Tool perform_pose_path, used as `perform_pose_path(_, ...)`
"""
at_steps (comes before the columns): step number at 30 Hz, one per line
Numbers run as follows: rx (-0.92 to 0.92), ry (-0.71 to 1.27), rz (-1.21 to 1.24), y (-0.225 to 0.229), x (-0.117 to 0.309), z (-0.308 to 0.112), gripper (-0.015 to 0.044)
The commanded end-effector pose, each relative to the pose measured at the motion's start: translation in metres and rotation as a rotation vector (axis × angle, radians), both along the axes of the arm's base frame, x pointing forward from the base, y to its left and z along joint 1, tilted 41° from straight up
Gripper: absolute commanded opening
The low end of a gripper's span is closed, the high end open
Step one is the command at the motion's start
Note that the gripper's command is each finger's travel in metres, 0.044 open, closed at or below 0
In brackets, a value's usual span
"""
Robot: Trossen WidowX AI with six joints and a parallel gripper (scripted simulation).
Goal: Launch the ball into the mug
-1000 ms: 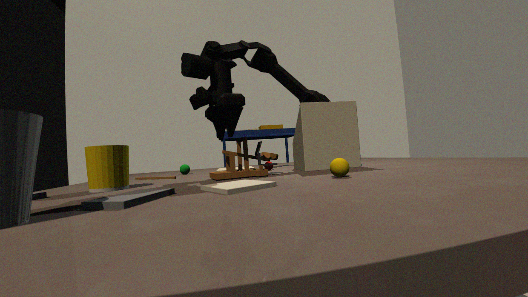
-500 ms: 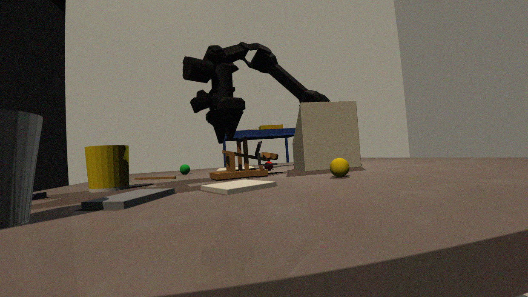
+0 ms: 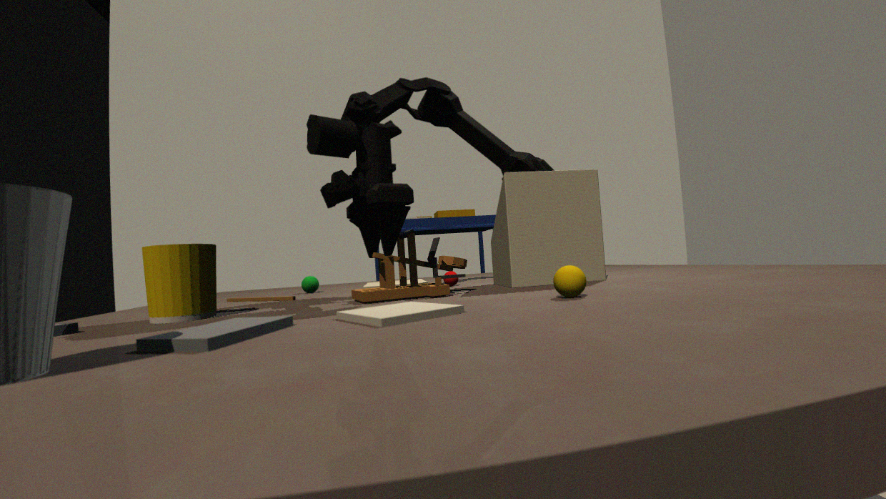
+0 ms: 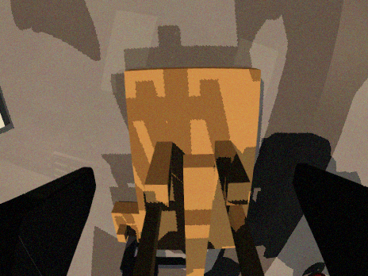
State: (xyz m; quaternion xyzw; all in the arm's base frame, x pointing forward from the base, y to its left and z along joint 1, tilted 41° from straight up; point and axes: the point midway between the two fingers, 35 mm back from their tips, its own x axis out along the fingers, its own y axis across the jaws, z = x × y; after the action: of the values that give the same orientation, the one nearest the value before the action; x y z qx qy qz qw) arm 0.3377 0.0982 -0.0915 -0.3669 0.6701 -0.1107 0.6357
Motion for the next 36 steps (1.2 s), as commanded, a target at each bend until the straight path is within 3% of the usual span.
perform_pose_path(1,-0.006,0.005,0.003,-0.005,0.000,-0.005,0.0440)
perform_pose_path(22,-0.008,0.004,0.003,-0.026,0.001,-0.029,0.0440)
perform_pose_path(33,-0.003,0.000,-0.001,-0.023,0.002,-0.027,0.0151)
perform_pose_path(36,-0.003,0.000,-0.001,-0.023,0.002,-0.027,0.0131)
